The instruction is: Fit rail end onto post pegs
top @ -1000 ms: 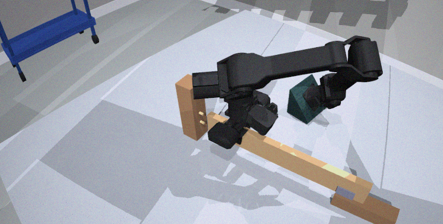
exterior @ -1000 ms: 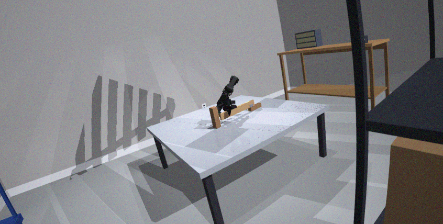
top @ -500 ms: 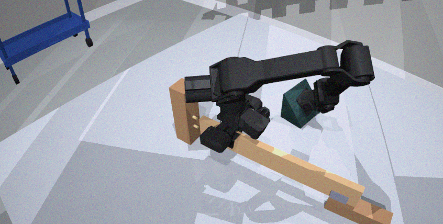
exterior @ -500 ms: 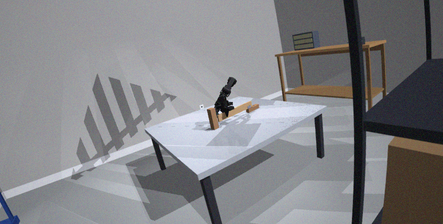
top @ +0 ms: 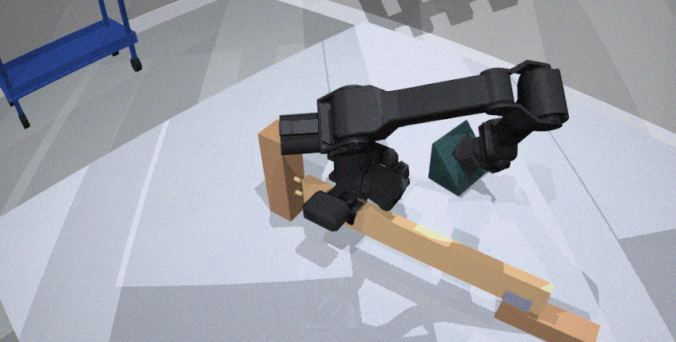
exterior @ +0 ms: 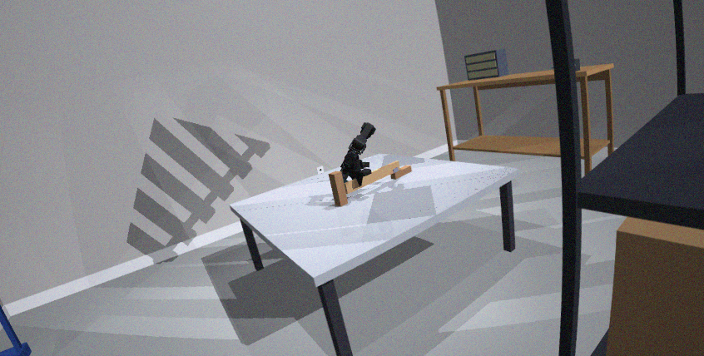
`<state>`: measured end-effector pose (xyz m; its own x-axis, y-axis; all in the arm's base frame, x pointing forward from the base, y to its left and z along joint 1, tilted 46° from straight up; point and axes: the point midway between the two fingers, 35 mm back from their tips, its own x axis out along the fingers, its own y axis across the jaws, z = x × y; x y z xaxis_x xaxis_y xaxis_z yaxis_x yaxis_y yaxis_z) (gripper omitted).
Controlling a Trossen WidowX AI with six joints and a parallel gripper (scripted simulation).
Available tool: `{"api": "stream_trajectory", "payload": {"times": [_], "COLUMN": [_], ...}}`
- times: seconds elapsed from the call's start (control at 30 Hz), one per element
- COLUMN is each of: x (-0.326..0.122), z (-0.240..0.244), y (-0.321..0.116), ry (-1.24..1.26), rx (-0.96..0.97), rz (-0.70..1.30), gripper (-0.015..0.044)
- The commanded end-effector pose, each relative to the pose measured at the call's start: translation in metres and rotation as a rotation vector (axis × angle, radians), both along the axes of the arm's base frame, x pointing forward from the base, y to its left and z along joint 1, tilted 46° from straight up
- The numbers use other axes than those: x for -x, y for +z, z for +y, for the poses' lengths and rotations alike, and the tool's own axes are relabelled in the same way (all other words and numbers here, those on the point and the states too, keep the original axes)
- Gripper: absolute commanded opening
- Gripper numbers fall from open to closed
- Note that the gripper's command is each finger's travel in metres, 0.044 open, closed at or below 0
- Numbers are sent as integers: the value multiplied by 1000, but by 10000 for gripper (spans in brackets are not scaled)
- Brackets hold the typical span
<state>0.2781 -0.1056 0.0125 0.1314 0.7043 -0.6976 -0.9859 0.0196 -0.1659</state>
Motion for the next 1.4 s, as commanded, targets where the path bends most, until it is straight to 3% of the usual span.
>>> {"api": "stream_trajectory", "payload": {"times": [0.0,1.37], "x": [-2,-4], "z": [-4,-12], "y": [0,-8], "ry": [-5,-5], "rx": [6,6], "rz": [-9,-9], "gripper": [0,0]}}
